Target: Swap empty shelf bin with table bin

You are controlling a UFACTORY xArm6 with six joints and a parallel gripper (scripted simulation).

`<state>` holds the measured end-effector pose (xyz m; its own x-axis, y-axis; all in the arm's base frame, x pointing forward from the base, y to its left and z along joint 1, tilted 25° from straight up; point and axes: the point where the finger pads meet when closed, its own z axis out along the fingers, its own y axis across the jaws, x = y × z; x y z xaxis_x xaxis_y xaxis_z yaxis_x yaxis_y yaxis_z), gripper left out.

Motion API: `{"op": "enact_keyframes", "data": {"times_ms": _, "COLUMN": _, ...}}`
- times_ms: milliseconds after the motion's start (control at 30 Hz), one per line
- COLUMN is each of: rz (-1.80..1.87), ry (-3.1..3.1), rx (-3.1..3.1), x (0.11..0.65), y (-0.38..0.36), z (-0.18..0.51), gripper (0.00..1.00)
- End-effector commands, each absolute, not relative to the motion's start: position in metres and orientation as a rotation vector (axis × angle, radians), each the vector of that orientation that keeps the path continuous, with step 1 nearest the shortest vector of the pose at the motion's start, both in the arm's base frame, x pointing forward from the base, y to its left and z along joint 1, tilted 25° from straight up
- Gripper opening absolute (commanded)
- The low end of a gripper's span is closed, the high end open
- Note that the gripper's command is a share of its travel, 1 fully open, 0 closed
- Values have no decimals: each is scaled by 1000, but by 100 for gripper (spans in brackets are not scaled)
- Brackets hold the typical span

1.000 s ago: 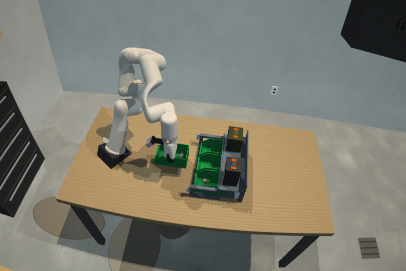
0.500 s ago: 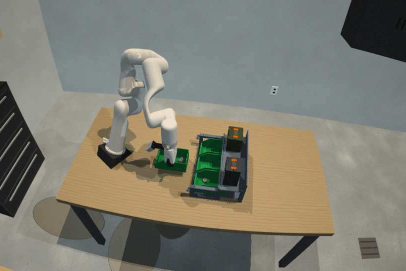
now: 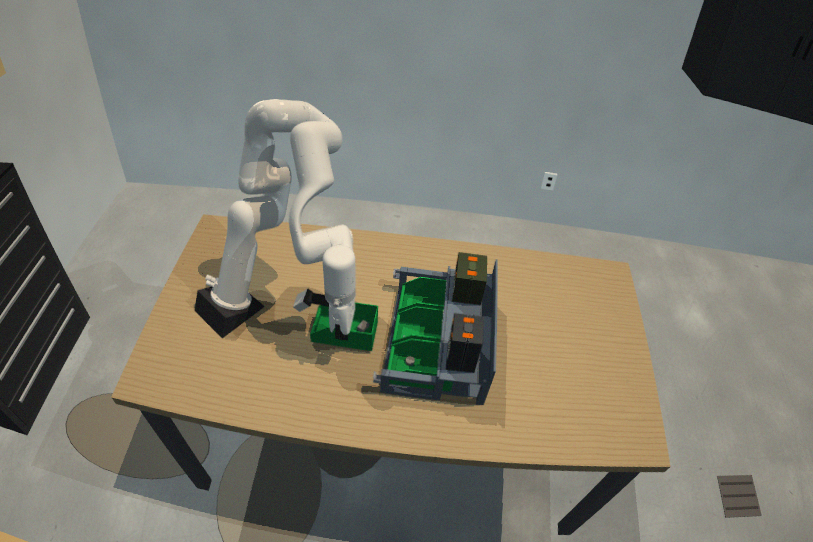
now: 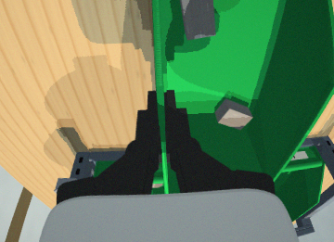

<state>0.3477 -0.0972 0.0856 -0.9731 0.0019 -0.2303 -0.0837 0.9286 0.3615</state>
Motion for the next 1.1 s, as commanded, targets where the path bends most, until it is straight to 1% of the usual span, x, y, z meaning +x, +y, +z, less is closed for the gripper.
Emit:
{"op": "enact_keyframes", "data": {"times_ms": 0, "rz": 547, "ry": 2857, "rx": -62, "x": 349, "y": -97, "z": 85, "gripper": 0}}
{"op": "enact_keyframes", "data": {"times_ms": 1067, "rz": 547, "ry": 2857, "rx": -62, "x": 351, "y": -95, "z": 78, "gripper": 0}}
